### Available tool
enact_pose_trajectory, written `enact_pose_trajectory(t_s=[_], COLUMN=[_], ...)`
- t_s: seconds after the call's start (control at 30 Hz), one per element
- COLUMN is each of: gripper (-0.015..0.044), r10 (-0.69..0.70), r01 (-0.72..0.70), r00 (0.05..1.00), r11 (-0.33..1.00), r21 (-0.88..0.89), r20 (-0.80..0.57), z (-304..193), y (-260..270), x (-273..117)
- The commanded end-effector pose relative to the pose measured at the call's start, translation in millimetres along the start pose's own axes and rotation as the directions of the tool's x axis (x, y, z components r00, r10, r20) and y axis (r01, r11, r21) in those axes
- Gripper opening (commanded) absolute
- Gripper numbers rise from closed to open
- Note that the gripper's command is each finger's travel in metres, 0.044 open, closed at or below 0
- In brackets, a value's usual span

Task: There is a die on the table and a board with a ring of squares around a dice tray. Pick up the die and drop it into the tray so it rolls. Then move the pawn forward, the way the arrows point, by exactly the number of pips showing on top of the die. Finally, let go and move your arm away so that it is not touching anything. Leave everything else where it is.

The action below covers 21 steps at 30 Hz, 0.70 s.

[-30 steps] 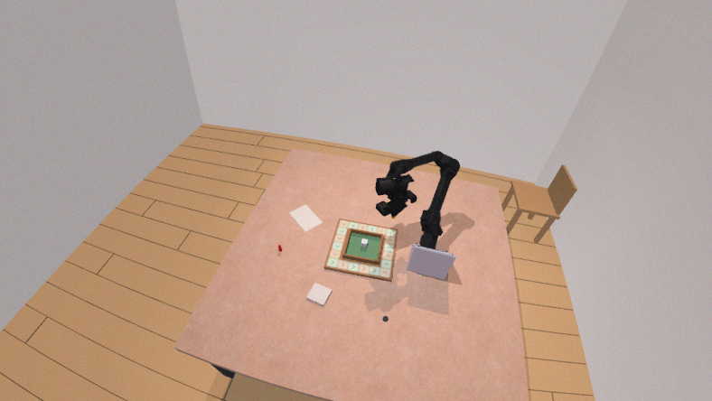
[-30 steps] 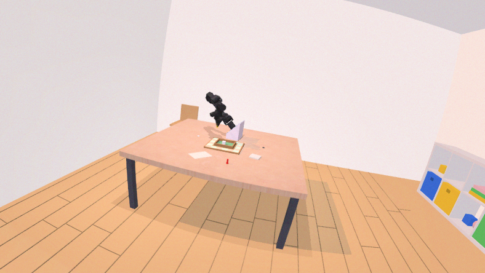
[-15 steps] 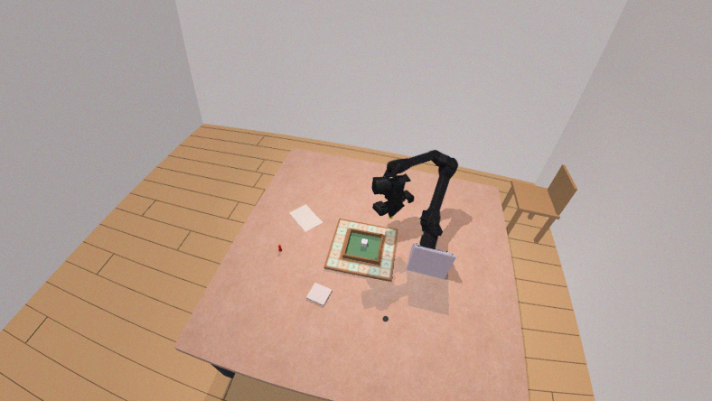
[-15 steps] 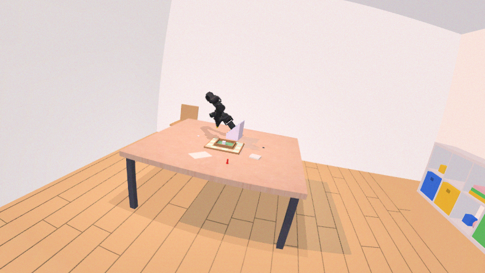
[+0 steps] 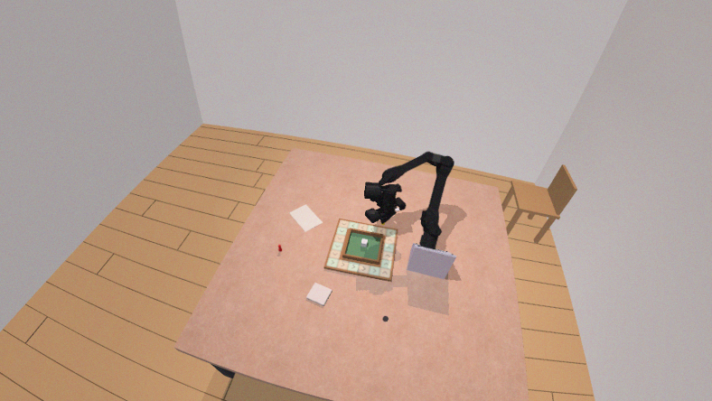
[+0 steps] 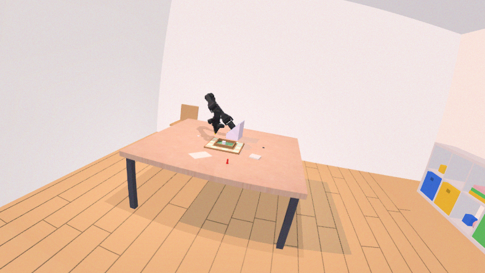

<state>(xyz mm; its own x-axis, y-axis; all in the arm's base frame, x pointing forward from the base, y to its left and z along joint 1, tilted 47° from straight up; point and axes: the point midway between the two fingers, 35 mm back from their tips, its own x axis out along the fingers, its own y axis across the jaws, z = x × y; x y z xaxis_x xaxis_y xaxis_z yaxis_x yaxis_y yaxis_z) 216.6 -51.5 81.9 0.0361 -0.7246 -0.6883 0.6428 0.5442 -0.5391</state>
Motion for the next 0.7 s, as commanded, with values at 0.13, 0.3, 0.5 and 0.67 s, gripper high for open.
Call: enact_pose_trajectory(t_s=[0.13, 0.3, 0.5, 0.67], gripper=[0.0, 0.0, 0.0, 0.0], r10=[-0.008, -0.01, -0.01, -0.01], r01=[0.008, 0.01, 0.01, 0.01], r00=[1.0, 1.0, 1.0, 1.0], r11=[1.0, 1.0, 1.0, 1.0], r21=[-0.011, -0.01, -0.01, -0.01], r20=[0.003, 0.005, 0.005, 0.005], z=[0, 0, 0, 0], y=[0, -1, -1, -1], x=[23, 37, 40, 47])
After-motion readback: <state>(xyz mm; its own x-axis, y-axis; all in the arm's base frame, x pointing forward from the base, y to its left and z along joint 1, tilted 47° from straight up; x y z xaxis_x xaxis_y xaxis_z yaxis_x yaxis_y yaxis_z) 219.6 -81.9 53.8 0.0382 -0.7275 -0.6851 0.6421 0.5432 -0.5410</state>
